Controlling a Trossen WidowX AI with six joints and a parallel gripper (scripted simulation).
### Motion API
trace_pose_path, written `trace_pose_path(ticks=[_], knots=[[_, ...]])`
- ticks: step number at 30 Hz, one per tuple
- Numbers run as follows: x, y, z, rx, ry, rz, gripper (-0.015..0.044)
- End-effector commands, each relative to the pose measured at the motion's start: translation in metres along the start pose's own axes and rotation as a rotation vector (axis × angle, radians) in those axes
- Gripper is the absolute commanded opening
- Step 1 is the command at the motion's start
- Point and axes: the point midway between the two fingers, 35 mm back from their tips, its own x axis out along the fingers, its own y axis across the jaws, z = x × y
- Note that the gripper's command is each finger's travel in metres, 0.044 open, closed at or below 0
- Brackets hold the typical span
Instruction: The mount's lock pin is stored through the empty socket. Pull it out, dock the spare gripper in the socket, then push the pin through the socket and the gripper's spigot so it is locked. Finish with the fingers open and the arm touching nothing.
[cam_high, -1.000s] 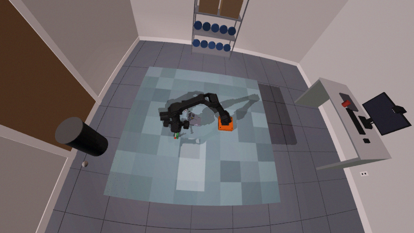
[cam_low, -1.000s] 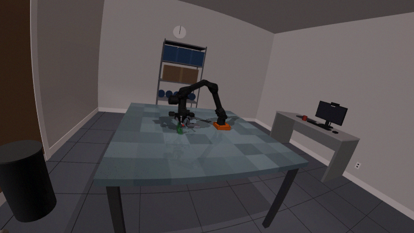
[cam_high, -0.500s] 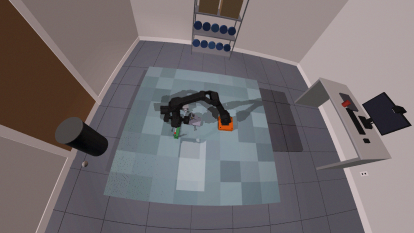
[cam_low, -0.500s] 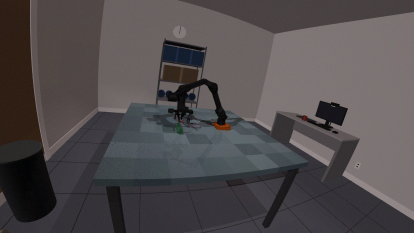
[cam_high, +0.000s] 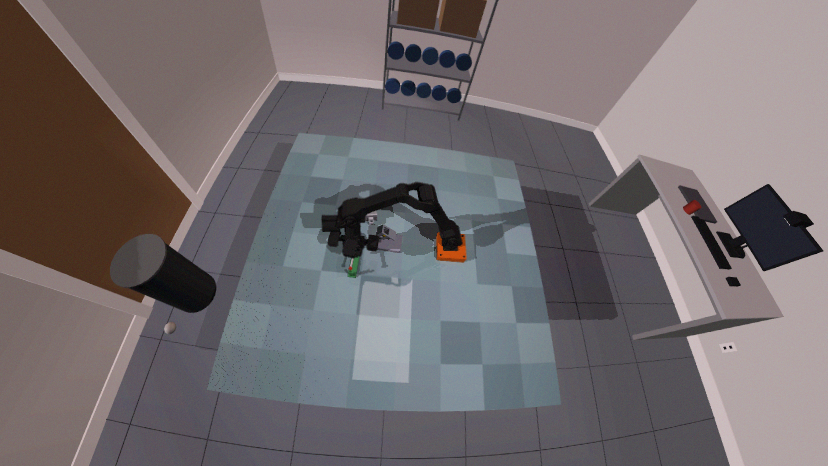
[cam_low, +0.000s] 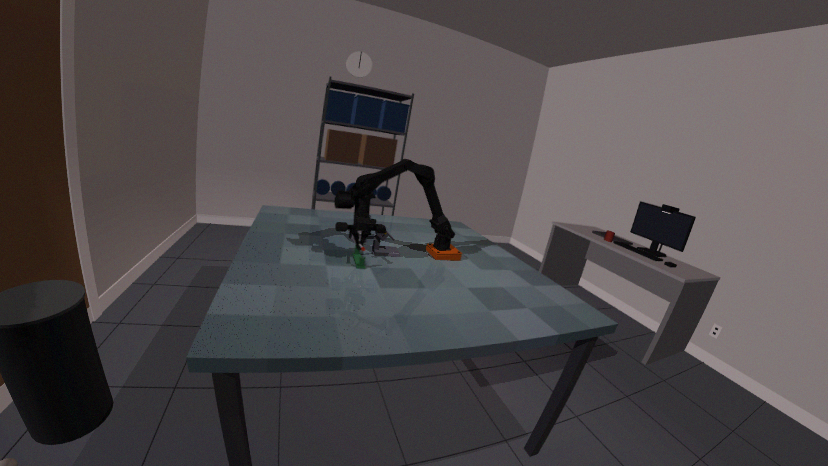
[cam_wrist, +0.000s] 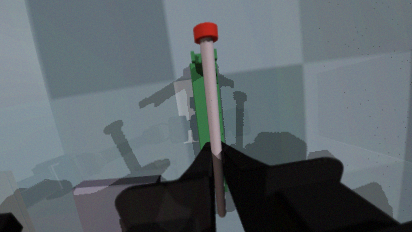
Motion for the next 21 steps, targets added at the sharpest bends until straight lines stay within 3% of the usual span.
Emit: trace_pose_path(ticks=[1, 21], knots=[[0.007, 0.000, -0.001, -0.004, 0.000, 0.000, 0.0000], [0.023, 0.000, -0.004, -0.004, 0.000, -0.001, 0.0000]])
